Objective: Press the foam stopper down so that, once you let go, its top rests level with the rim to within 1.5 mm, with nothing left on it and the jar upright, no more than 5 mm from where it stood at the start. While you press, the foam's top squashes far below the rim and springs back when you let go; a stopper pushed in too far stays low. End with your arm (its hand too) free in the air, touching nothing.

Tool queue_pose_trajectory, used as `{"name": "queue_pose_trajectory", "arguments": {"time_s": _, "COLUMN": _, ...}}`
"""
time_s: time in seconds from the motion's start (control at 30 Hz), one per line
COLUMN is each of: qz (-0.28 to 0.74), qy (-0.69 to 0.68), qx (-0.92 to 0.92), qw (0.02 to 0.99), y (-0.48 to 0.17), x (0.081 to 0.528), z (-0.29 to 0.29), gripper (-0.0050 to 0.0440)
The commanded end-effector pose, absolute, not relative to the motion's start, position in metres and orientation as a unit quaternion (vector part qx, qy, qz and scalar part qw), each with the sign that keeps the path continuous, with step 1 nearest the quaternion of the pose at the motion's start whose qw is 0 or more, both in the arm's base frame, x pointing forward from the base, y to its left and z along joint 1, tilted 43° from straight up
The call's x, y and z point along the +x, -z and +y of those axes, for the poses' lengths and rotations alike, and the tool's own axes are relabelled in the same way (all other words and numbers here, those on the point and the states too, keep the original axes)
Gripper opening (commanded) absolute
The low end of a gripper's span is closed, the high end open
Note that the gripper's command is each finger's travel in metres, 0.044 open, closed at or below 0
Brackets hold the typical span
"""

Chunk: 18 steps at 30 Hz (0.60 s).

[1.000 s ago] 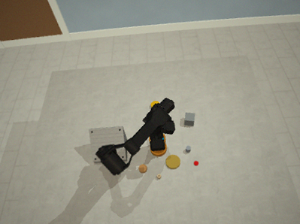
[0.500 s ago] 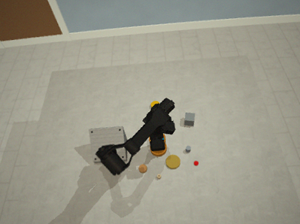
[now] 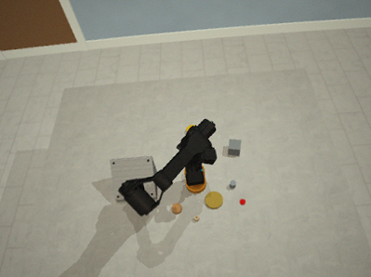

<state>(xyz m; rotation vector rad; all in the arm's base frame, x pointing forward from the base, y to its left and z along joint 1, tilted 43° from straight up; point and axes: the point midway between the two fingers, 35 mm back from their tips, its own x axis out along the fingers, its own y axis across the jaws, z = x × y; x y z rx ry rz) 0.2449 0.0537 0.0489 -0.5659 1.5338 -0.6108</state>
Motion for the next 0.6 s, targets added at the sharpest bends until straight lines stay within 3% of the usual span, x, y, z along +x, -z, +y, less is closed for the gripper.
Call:
{"name": "queue_pose_trajectory", "arguments": {"time_s": 0.0, "qz": 0.676, "qy": 0.264, "qx": -0.257, "qw": 0.639, "y": -0.064, "x": 0.249, "z": 0.070, "gripper": 0.0000}}
{"name": "queue_pose_trajectory", "arguments": {"time_s": 0.13, "qz": 0.677, "qy": 0.253, "qx": -0.272, "qw": 0.636, "y": -0.093, "x": 0.250, "z": 0.096, "gripper": 0.0000}}
{"name": "queue_pose_trajectory", "arguments": {"time_s": 0.57, "qz": 0.675, "qy": 0.250, "qx": -0.275, "qw": 0.637, "y": -0.097, "x": 0.249, "z": 0.098, "gripper": 0.0000}}
